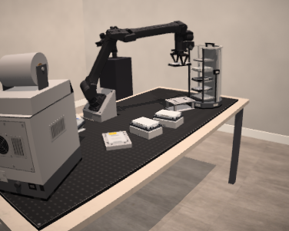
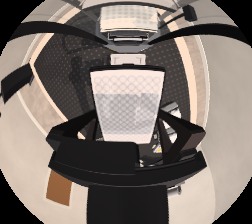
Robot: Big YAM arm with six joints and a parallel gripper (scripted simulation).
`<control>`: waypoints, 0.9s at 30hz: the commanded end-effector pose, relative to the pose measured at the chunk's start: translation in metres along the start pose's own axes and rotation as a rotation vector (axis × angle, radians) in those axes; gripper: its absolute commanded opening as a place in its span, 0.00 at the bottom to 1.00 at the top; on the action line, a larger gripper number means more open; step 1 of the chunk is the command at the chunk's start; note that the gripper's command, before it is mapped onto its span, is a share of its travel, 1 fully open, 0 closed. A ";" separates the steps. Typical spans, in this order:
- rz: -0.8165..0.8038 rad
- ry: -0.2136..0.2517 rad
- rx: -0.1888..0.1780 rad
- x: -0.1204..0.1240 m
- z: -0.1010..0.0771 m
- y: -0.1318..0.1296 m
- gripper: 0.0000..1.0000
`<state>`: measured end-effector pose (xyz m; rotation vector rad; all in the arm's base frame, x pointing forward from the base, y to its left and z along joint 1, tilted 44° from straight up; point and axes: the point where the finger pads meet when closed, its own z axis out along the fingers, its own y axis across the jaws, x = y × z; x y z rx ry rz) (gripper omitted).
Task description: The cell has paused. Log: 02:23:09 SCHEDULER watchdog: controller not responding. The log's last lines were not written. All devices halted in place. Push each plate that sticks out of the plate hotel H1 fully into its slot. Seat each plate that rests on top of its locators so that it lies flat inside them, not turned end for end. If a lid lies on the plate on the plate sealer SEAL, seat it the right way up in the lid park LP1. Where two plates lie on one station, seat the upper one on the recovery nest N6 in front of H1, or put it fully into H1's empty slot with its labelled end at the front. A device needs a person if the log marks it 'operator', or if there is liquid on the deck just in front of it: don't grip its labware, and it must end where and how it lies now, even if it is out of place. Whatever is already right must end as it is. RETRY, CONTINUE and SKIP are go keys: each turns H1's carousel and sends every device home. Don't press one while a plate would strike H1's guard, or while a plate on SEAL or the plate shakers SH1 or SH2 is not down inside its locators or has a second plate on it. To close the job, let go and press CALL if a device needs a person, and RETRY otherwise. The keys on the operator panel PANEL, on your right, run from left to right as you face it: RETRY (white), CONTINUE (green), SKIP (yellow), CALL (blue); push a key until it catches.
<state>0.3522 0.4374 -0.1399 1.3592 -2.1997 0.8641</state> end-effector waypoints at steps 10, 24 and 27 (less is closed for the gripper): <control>0.015 -0.031 -0.010 -0.010 -0.012 -0.017 0.84; 0.012 -0.024 -0.009 0.003 0.000 -0.017 0.84; 0.012 -0.023 -0.009 0.003 0.004 -0.017 0.84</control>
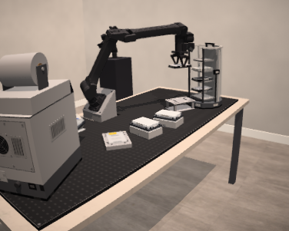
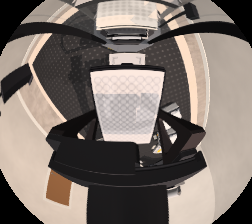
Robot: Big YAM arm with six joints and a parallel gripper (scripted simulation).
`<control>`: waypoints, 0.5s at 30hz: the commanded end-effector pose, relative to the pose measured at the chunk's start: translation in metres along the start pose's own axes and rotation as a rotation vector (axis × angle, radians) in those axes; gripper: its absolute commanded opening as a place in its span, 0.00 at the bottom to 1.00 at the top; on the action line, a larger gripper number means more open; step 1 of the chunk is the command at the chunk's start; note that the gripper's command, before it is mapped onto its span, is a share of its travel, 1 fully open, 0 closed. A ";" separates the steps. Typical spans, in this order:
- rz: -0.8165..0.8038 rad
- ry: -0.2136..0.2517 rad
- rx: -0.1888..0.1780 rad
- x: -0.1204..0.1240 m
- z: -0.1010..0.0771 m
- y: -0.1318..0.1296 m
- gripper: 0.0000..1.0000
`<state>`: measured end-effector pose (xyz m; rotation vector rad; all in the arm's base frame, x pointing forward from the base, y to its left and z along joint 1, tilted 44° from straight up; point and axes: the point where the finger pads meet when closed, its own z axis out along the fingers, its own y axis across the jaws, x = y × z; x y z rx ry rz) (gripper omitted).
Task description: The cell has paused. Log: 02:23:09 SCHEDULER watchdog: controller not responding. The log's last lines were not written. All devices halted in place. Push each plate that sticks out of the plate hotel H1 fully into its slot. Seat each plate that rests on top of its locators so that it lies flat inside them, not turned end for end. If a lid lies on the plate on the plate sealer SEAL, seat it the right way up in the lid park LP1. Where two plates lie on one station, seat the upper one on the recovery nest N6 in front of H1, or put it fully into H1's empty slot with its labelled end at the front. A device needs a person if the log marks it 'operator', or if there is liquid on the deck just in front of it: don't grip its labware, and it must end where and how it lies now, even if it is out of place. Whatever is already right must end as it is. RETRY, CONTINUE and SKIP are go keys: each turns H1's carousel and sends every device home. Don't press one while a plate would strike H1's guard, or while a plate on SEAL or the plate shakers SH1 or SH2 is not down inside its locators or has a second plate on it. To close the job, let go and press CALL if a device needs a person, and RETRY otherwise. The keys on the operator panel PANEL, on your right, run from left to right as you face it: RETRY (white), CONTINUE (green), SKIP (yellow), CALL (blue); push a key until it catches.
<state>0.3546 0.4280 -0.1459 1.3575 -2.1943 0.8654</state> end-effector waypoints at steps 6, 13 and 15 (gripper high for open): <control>0.014 -0.029 -0.009 0.002 -0.002 -0.014 0.84; 0.015 -0.028 -0.009 0.002 0.004 -0.013 0.84; 0.013 -0.027 -0.009 0.002 0.007 -0.013 0.84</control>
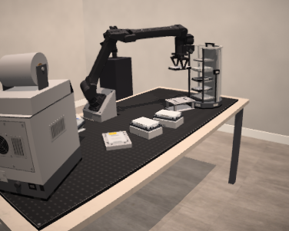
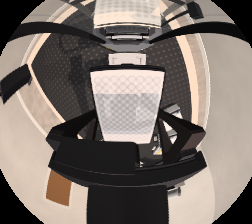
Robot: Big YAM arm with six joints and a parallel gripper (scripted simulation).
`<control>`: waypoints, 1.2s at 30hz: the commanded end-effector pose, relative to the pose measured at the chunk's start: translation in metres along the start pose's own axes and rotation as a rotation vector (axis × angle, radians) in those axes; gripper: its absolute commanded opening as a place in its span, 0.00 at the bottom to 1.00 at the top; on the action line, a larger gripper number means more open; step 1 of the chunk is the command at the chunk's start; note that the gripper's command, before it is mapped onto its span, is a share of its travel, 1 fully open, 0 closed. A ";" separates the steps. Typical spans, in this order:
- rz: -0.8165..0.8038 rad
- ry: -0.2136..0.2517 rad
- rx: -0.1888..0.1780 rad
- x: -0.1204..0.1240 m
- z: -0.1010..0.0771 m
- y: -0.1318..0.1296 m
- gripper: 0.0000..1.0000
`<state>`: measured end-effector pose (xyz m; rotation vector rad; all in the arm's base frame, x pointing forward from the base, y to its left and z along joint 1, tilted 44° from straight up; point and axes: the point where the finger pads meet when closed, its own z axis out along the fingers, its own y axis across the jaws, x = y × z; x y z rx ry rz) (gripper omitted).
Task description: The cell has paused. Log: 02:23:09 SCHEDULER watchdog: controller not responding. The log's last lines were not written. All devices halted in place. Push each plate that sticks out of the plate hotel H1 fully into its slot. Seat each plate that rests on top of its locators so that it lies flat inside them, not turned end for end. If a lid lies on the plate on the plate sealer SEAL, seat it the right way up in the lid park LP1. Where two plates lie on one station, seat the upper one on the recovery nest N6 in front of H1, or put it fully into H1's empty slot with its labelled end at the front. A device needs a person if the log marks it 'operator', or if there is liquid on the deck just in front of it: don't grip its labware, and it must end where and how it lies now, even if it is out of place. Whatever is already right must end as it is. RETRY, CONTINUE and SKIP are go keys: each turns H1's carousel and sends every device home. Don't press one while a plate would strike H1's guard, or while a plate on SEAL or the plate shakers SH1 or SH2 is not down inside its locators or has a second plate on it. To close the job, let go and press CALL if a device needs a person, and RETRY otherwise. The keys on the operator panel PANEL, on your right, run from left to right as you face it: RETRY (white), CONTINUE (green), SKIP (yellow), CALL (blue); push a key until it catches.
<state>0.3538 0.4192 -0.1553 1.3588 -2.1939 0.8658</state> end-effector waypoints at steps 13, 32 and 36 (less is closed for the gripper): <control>0.014 -0.027 -0.009 0.002 0.005 -0.014 0.84; 0.016 -0.026 -0.009 0.002 0.022 -0.014 0.84; 0.013 -0.023 -0.009 0.002 0.028 -0.013 0.84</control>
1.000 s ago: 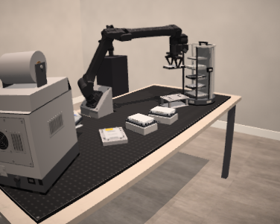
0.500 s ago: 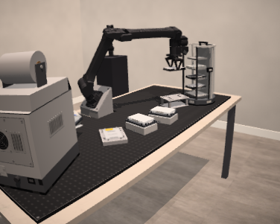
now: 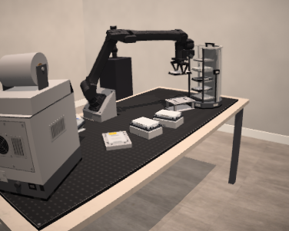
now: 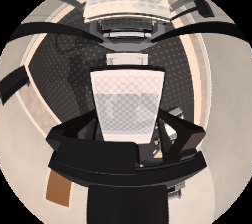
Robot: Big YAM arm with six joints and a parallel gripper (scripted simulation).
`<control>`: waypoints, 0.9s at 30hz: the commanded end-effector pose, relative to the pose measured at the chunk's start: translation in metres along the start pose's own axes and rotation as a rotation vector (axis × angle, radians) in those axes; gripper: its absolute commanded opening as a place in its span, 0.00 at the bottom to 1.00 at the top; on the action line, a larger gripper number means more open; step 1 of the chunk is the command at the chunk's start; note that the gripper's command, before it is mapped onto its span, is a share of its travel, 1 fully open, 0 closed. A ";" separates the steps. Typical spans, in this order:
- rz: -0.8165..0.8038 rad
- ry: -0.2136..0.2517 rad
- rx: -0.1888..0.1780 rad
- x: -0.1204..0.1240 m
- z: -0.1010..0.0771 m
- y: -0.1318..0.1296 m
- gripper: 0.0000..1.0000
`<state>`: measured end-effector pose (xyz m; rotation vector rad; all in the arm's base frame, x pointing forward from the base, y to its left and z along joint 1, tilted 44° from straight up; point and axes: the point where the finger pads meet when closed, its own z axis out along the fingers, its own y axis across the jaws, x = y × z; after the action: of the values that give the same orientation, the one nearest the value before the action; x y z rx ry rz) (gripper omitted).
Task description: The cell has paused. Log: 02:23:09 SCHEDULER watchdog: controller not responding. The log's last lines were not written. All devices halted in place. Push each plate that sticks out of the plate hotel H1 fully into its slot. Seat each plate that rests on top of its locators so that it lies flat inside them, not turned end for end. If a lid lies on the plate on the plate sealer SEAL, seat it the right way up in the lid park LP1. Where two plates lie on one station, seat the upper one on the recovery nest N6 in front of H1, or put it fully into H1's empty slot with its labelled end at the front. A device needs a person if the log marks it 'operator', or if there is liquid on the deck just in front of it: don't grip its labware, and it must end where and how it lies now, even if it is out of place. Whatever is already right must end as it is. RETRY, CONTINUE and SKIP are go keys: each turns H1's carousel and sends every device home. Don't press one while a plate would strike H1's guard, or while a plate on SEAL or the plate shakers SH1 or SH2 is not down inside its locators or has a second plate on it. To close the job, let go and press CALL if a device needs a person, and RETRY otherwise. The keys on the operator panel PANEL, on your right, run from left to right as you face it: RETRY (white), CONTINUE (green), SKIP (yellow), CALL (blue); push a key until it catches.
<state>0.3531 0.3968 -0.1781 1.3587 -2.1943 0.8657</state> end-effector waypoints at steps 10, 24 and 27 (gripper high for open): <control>0.011 -0.018 -0.009 0.001 0.008 -0.011 0.84; 0.004 -0.002 -0.009 0.000 0.030 -0.007 0.84; 0.003 0.001 -0.009 0.000 0.034 -0.007 0.84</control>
<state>0.3519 0.3799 -0.1947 1.3598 -2.1946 0.8654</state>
